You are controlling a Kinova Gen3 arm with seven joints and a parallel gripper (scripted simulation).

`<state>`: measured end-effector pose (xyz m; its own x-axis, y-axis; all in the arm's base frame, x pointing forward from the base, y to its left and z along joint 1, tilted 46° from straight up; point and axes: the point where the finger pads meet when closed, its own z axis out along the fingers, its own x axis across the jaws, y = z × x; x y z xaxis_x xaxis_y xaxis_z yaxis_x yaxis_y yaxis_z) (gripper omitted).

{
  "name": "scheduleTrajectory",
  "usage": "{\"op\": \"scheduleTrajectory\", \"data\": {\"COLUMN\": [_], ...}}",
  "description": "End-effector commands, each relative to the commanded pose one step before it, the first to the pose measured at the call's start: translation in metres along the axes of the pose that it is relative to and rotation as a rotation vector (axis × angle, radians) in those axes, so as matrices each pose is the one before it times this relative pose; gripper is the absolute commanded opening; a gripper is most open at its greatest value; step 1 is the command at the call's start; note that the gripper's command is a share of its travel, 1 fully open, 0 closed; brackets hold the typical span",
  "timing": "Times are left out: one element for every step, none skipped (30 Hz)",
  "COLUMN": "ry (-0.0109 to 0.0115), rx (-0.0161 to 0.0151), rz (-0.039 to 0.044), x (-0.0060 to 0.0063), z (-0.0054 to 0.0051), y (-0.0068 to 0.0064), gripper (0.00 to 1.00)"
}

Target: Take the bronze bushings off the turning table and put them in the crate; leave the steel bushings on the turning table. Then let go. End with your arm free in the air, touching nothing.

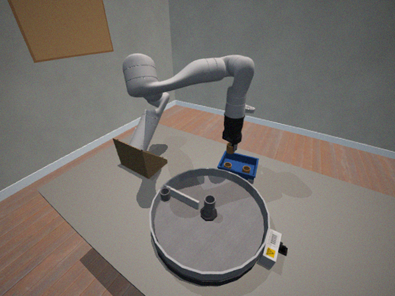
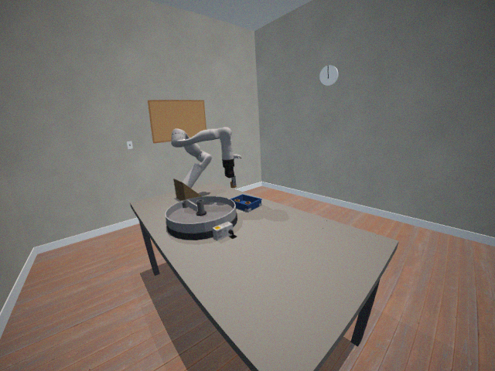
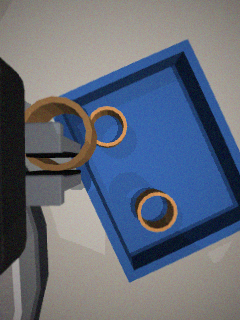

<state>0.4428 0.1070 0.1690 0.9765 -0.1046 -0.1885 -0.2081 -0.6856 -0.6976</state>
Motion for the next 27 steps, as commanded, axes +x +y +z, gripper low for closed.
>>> {"op": "scheduleTrajectory", "data": {"ry": [-0.00231, 0.0, 0.0, 0.0, 0.0, 0.0, 0.0, 0.0, 0.00026, -0.00001, -0.00001, -0.00001, -0.00001, 0.0, 0.0, 0.0, 0.0, 0.0, 0.0, 0.0, 0.0, 0.0, 0.0, 0.0, 0.0, 0.00004, -0.00016], "rx": [-0.01127, 0.0, 0.0, 0.0, 0.0, 0.0, 0.0, 0.0, 0.00089, -0.00001, -0.00001, -0.00001, -0.00001, 0.0, 0.0, 0.0, 0.0, 0.0, 0.0, 0.0, 0.0, 0.0, 0.0, 0.0, 0.0, 0.00051, -0.00031], "rz": [-0.01354, 0.0, 0.0, 0.0, 0.0, 0.0, 0.0, 0.0, 0.00114, -0.00001, -0.00001, -0.00001, -0.00001, 0.0, 0.0, 0.0, 0.0, 0.0, 0.0, 0.0, 0.0, 0.0, 0.0, 0.0, 0.0, 0.00069, -0.00046], "x": [-0.00096, 0.0, 0.0, 0.0, 0.0, 0.0, 0.0, 0.0, 0.00208, 0.00196, 0.00196, 0.00196, 0.00196, 0.0, 0.0, 0.0, 0.0, 0.0, 0.0, 0.0, 0.0, 0.0, 0.0, 0.0, 0.0, 0.00007, -0.00009], "z": [0.00176, 0.0, 0.0, 0.0, 0.0, 0.0, 0.0, 0.0, -0.0002, 0.0, 0.0, 0.0, 0.0, 0.0, 0.0, 0.0, 0.0, 0.0, 0.0, 0.0, 0.0, 0.0, 0.0, 0.0, 0.0, 0.00564, 0.00584], "y": [-0.00517, 0.0, 0.0, 0.0, 0.0, 0.0, 0.0, 0.0, -0.0108, -0.01121, -0.01121, -0.01121, -0.01121, 0.0, 0.0, 0.0, 0.0, 0.0, 0.0, 0.0, 0.0, 0.0, 0.0, 0.0, 0.0, 0.00028, -0.00016], "gripper": [0.0, 0.0, 0.0, 0.0, 0.0, 0.0, 0.0, 0.0, 0.0, 0.0, 0.0, 0.0, 0.0, 0.0, 0.0, 0.0, 0.0, 0.0, 0.0, 0.0, 0.0, 0.0, 0.0, 0.0, 0.0, 0.0, 0.0]}}
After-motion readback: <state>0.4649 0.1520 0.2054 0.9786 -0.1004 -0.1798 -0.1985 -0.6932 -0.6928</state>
